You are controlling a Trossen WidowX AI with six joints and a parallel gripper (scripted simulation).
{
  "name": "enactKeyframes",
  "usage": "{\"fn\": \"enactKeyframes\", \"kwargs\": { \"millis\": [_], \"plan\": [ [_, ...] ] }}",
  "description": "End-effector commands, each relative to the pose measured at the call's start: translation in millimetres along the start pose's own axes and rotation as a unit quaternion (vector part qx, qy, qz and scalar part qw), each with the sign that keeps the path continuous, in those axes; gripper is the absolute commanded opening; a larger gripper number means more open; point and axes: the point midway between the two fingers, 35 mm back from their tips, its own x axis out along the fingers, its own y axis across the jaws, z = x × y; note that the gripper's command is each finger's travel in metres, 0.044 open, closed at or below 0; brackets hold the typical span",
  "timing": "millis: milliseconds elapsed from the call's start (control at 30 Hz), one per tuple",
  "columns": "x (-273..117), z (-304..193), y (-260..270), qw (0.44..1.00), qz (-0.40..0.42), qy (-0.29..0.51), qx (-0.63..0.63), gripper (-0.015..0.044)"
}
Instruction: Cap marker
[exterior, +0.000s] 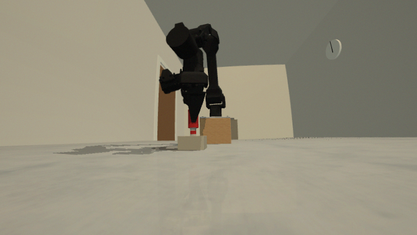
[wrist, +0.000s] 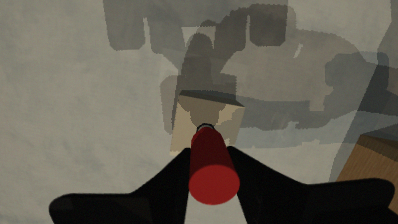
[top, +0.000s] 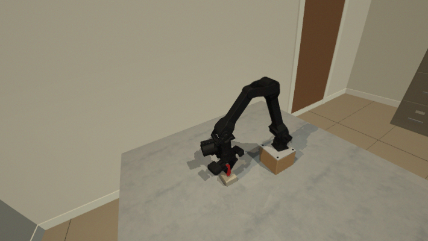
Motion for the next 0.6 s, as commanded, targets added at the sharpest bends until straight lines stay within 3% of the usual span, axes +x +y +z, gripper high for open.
{"fn": "enactKeyframes", "kwargs": {
  "millis": [0, 433, 567],
  "plan": [
    [0, 0, 0, 1.000, 0.000, 0.000, 0.000, 0.0105],
    [0, 0, 0, 1.000, 0.000, 0.000, 0.000, 0.0440],
    [-12, 1, 1, 1.000, 0.000, 0.000, 0.000, 0.0440]
  ]
}}
